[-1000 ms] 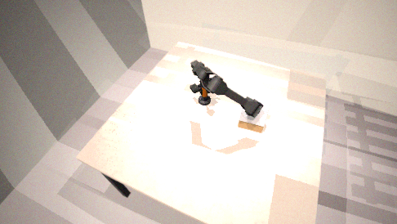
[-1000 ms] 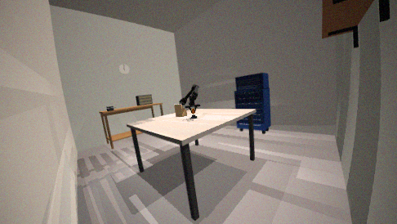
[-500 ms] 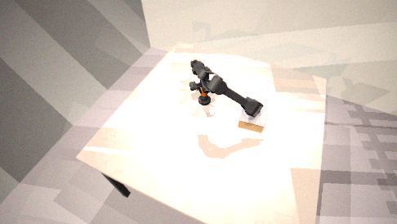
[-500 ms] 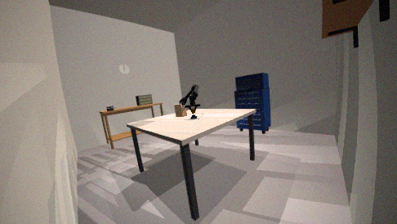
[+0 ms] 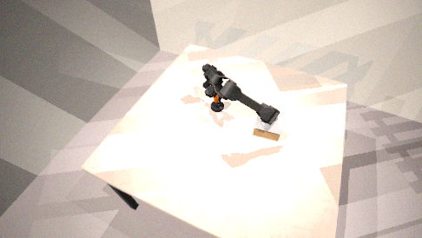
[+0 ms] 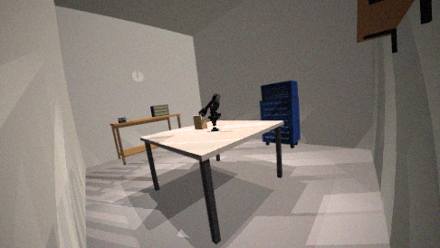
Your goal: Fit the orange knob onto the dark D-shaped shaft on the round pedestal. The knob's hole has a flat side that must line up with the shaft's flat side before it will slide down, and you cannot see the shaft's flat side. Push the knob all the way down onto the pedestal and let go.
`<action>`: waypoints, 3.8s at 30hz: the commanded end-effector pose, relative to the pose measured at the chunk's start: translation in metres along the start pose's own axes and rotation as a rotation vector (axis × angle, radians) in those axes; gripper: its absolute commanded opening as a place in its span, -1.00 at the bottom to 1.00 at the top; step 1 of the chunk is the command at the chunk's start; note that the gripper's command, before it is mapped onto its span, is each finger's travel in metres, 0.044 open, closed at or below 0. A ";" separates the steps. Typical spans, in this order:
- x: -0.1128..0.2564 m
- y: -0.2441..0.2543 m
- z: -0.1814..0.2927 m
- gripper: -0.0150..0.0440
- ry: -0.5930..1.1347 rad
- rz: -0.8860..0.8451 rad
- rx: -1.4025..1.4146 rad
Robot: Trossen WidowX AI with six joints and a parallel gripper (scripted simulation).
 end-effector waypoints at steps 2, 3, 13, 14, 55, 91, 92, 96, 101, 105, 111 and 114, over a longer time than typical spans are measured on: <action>0.000 0.001 0.001 -0.49 0.000 0.002 -0.381; 0.000 0.001 0.001 -0.49 0.000 0.002 -0.451; 0.002 0.004 0.002 -0.49 -0.001 0.002 -1.149; 0.002 0.004 0.002 -0.49 -0.001 0.002 -1.218; -0.002 0.005 0.001 -0.49 -0.001 0.002 -1.531; 0.001 0.001 0.000 -0.49 -0.002 0.002 -1.741; 0.001 0.002 0.000 -0.49 -0.002 0.002 -1.741; 0.000 0.004 0.001 -0.49 -0.002 0.002 -1.741; -0.001 0.004 0.002 -0.49 -0.002 0.002 -1.741; -0.001 0.003 0.001 -0.49 -0.002 0.002 -1.741; -0.001 0.003 0.001 -0.49 -0.002 0.002 -1.741; 0.002 0.002 0.000 -0.49 -0.002 0.002 -1.741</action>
Point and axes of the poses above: the point midway between the two fingers, 35 mm back from their tips, its own x axis back along the fingers, its own y axis across the jaws, z = x × y, the point moved 1 cm from there along x, back along the fingers, and after that the axes turned 11 degrees about -x, right-handed, at the moved point
